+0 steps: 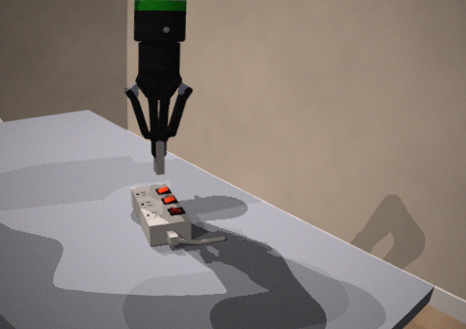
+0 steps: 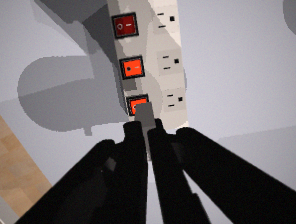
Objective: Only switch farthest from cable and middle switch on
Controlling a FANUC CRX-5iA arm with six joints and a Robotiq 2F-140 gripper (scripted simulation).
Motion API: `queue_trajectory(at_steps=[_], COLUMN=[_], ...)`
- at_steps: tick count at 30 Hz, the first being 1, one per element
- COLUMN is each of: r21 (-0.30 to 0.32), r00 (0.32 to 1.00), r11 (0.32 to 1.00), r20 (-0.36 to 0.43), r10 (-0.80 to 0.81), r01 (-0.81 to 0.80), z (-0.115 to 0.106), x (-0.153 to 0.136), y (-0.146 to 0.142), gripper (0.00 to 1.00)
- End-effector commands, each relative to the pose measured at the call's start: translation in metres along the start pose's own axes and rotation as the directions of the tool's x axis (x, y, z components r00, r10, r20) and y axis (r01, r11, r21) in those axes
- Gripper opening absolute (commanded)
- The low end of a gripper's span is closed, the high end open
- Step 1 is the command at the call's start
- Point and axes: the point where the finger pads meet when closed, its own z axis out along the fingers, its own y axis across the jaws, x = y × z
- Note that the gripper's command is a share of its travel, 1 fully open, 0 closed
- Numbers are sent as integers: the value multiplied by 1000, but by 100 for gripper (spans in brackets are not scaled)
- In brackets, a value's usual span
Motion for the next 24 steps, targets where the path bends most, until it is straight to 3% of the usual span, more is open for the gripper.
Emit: queue_trajectory(at_steps=[1, 3, 4, 13, 24], r21=[0, 0, 0, 0, 0], r00=[1000, 1000, 1000, 1000, 1000], r11=[1000, 1000, 1000, 1000, 1000], r20=[0, 0, 0, 0, 0], r10=[0, 0, 0, 0, 0], r01=[0, 0, 0, 0, 0], z=[0, 0, 0, -9, -59], x=[0, 0, 0, 0, 0], y=[0, 0, 0, 0, 0], gripper=[0, 0, 100, 100, 100])
